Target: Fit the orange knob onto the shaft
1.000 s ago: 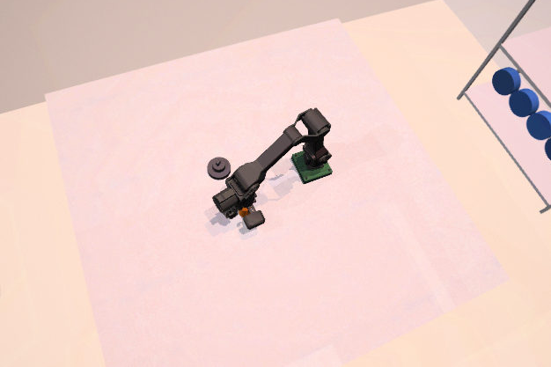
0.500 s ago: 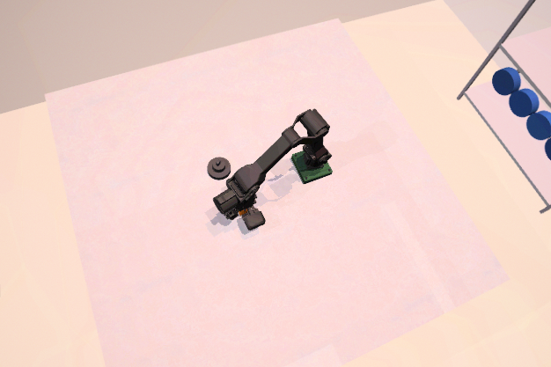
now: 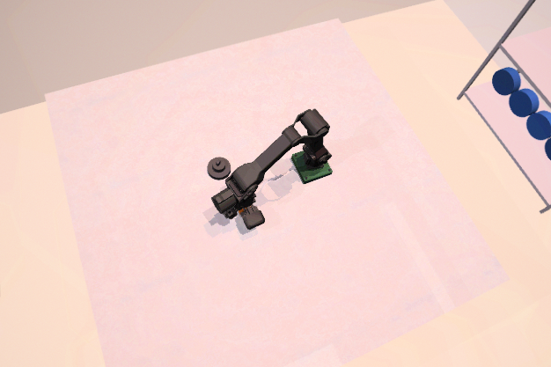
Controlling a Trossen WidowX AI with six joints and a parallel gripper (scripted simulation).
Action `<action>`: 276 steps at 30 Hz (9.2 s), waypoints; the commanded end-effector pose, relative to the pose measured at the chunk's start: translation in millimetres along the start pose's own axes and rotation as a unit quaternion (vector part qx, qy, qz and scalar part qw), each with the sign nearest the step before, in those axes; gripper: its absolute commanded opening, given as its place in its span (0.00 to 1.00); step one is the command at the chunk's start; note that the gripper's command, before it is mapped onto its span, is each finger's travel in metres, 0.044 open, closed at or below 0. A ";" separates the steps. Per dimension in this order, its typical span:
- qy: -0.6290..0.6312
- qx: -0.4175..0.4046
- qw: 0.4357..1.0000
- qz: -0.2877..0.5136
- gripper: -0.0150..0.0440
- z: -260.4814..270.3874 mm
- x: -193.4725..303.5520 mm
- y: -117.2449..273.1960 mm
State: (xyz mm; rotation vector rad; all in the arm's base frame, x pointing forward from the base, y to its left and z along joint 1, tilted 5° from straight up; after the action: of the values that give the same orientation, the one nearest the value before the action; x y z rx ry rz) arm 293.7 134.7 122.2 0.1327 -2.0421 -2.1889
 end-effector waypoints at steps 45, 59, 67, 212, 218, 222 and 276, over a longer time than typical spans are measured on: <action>0.002 0.005 1.000 -0.010 0.25 -46.2 -18.8 110.7; 0.001 0.006 1.000 -0.010 0.25 -89.3 -27.0 99.0; 0.001 0.007 1.000 -0.010 0.25 -114.6 -29.0 92.2; 0.206 0.008 0.979 -0.008 0.25 -187.7 -25.2 46.9; 0.206 0.008 0.979 -0.008 0.25 -187.0 -23.4 46.2; 0.206 0.008 0.979 -0.008 0.25 -186.3 -21.6 49.5; 0.333 0.009 0.943 -0.007 0.25 -186.9 -22.4 51.9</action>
State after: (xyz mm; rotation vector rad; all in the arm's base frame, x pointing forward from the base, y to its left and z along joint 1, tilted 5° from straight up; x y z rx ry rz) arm 347.9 -48.5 157.1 0.7406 -1.6825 -1.8060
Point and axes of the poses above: the point midway between the two fingers, 35 mm back from their tips, its own y axis back along the fingers, its own z axis across the jaws, x = y × z, the point moved 9 cm from there along y, back along the fingers, and after that the axes turned 4 degrees about -y, right-handed, at the moved point
